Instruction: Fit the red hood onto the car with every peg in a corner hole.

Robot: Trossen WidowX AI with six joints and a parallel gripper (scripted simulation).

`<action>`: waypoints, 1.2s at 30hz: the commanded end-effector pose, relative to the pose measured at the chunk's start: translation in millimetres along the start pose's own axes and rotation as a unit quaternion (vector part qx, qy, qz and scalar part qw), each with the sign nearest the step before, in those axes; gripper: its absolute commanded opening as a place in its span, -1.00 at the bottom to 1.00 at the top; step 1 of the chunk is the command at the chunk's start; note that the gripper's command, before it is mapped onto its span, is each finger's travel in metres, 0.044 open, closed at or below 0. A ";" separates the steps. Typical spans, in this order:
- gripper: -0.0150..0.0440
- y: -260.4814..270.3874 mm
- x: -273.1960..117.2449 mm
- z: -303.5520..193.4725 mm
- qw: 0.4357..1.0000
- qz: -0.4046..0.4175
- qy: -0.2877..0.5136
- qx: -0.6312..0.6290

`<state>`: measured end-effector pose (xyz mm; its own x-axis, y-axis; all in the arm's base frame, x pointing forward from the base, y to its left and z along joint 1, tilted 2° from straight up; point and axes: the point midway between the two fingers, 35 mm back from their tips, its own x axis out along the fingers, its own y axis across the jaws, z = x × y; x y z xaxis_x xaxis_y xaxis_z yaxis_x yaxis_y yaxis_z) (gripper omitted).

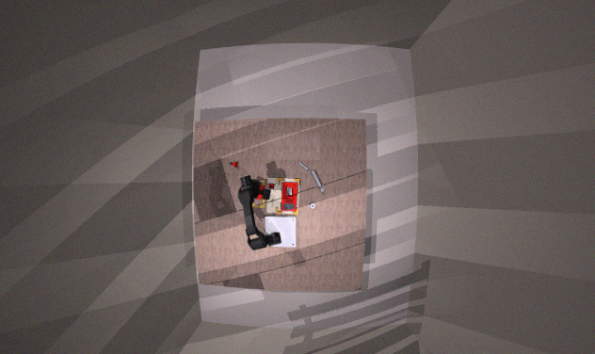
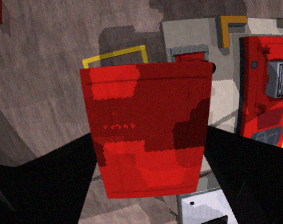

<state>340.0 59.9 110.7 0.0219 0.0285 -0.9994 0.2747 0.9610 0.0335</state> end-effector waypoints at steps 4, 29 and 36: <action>-0.49 -26.8 0.8 8.2 1.000 -0.003 0.000 0.013; -0.49 -128.0 -1.0 31.5 1.000 -0.009 -0.006 -0.026; -0.49 -157.5 -1.9 31.4 0.999 -0.008 -0.005 -0.035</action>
<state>329.8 -91.1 106.9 0.0264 0.0066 -0.9996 0.2181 0.9758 0.0122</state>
